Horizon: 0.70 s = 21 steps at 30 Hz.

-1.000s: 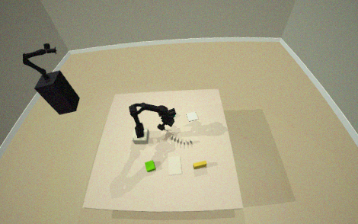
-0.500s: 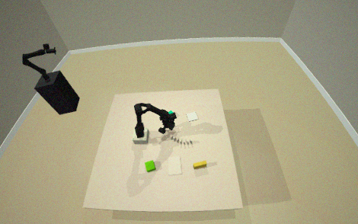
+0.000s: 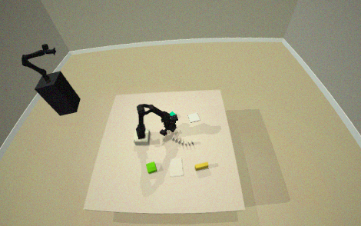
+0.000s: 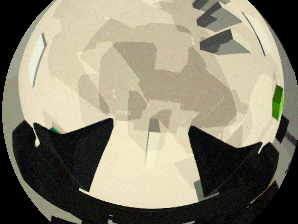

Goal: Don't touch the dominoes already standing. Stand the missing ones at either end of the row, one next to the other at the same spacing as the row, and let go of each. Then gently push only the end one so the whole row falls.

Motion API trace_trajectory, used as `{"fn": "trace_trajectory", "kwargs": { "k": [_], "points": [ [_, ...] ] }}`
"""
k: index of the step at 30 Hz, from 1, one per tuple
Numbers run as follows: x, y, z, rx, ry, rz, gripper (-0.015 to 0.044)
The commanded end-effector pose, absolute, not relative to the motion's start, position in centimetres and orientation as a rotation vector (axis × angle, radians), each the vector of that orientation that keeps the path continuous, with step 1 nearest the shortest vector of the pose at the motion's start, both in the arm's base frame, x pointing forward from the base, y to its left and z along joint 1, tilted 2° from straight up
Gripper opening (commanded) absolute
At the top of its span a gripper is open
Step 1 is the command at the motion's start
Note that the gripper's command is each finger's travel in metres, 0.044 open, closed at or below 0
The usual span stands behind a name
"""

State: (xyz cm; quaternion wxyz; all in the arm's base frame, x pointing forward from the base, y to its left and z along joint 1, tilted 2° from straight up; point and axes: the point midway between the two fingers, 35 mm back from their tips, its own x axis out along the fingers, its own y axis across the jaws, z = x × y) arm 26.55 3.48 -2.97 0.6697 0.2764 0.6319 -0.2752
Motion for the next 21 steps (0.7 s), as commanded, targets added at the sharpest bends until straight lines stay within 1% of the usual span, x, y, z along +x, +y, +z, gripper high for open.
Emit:
{"fn": "trace_trajectory", "kwargs": {
  "k": [1,12,21],
  "points": [
    [26.46,3.40,-3.15,0.618,1.427,-0.624,0.0309],
    [26.46,3.40,-3.15,0.618,1.427,-0.624,0.0024],
    [26.46,3.41,-2.97,0.619,1.427,-0.624,0.0024]
  ]
}}
